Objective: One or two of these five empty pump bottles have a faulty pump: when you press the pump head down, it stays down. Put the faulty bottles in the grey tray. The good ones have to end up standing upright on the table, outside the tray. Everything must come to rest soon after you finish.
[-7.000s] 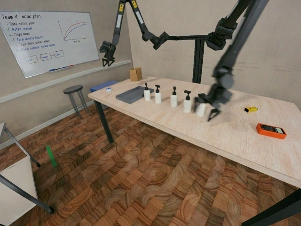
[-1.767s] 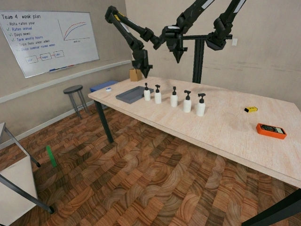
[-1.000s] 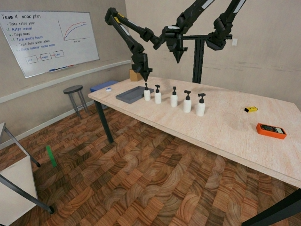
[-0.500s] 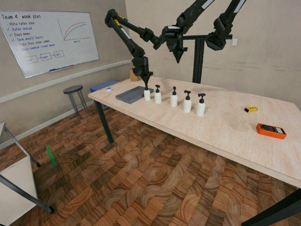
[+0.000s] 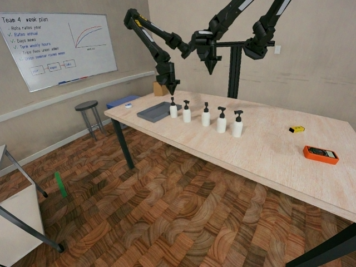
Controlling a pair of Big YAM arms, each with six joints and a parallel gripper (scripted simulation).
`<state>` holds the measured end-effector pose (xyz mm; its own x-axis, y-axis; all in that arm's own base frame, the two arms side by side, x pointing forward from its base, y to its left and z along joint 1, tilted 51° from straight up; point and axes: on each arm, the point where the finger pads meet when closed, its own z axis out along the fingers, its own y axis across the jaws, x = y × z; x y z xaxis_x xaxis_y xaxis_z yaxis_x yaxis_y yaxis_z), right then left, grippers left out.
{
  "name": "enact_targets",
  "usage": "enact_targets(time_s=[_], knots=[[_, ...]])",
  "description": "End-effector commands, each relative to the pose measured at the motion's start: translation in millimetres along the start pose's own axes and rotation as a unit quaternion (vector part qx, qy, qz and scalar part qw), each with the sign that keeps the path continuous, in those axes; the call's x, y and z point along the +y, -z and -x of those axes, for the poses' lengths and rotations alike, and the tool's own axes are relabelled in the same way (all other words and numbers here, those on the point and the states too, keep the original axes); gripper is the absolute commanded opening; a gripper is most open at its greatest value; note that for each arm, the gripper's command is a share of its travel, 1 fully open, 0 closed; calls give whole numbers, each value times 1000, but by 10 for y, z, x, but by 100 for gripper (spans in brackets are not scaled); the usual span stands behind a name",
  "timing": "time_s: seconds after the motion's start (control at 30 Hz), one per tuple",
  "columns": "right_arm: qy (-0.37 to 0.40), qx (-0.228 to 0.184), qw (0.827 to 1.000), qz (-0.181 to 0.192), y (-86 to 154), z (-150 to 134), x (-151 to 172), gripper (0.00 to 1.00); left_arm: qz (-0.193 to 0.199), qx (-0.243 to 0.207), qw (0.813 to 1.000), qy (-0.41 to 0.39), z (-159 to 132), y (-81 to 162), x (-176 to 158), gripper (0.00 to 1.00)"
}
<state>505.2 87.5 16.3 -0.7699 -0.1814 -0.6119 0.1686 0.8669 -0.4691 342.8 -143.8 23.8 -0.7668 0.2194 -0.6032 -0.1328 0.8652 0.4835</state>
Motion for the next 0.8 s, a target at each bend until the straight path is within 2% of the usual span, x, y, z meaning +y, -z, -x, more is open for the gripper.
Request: enact_targets(time_s=[0.0, 0.1, 0.13, 0.3, 0.33, 0.47, 0.67, 0.77], knots=[[0, -9, 1000, 11, 337, 30, 110, 0, -2, -4, 1000, 7, 30, 29, 9, 0], [-3, -12, 1000, 12, 326, 83, 170, 0, -2, -4, 1000, 7, 30, 29, 9, 0], [1, -3, 1000, 5, 216, 49, 134, 0, -2, -4, 1000, 7, 30, 29, 9, 0], [-3, -7, 1000, 6, 195, 108, 157, 0, -2, -4, 1000, 7, 30, 29, 9, 0], [-12, -19, 1000, 14, 342, 211, 178, 0, -2, -4, 1000, 7, 30, 29, 9, 0], [-21, -15, 1000, 14, 414, 166, 165, 0, -2, -4, 1000, 7, 30, 29, 9, 0], [-22, -14, 1000, 14, 913, 143, 133, 0, -2, -4, 1000, 7, 30, 29, 9, 0], [-17, -16, 1000, 13, 1027, 145, 126, 0, -2, -4, 1000, 7, 30, 29, 9, 0]])
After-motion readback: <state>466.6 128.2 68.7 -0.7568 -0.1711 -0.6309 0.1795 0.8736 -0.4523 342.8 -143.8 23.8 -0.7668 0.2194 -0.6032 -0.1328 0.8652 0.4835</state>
